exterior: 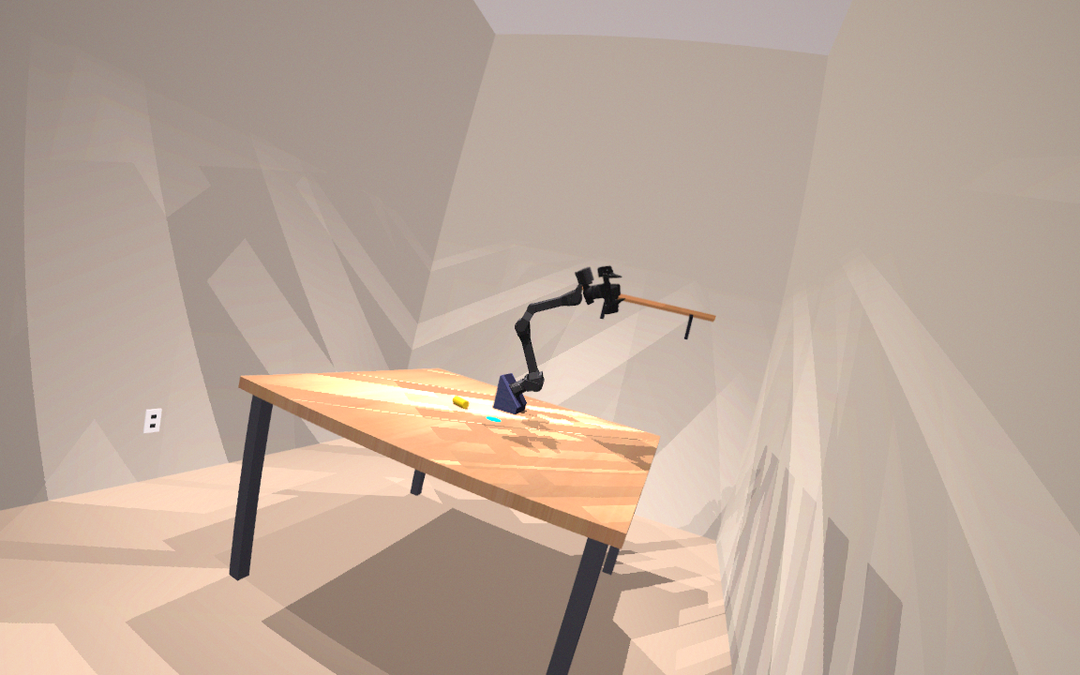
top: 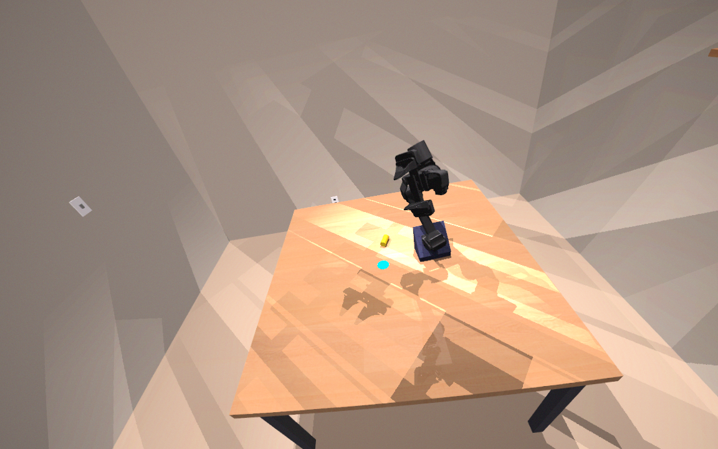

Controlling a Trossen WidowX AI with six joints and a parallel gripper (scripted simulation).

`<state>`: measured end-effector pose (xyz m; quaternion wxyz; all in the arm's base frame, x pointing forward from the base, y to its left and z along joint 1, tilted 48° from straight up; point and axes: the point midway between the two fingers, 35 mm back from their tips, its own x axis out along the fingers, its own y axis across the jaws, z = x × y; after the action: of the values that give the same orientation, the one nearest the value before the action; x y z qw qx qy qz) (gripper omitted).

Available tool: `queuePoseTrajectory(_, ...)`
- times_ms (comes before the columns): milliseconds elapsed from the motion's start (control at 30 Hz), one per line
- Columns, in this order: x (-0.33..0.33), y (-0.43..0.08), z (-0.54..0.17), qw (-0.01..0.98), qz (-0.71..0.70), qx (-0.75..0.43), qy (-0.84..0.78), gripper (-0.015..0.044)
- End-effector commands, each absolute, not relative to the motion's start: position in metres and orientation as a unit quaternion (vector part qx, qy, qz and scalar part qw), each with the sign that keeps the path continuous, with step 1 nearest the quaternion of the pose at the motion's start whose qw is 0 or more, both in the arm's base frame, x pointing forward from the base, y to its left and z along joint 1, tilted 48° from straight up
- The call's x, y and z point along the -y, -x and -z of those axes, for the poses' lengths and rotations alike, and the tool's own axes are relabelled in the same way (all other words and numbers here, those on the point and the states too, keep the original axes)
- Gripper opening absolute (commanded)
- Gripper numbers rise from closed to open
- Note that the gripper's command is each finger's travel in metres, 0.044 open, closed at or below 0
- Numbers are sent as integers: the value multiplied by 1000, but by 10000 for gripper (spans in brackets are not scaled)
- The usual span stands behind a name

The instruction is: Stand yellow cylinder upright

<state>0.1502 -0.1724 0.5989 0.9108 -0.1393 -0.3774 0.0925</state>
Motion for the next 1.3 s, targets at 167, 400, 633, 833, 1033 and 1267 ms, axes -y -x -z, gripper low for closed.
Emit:
queuePoseTrajectory(167, 140, -124, -614, 891, -70, 395, 213, 309)
queuePoseTrajectory(400, 81, -96, -629, 852, -44, 407, 327, 309)
queuePoseTrajectory(633, 17, -89, -631, 805, -29, 400, 438, 309)
queuePoseTrajectory(833, -37, -98, -622, 760, -26, 380, 526, 309)
queuePoseTrajectory(1033, -85, -120, -605, 714, -32, 348, 607, 309)
queuePoseTrajectory(1267, -129, -160, -574, 660, -52, 297, 689, 309)
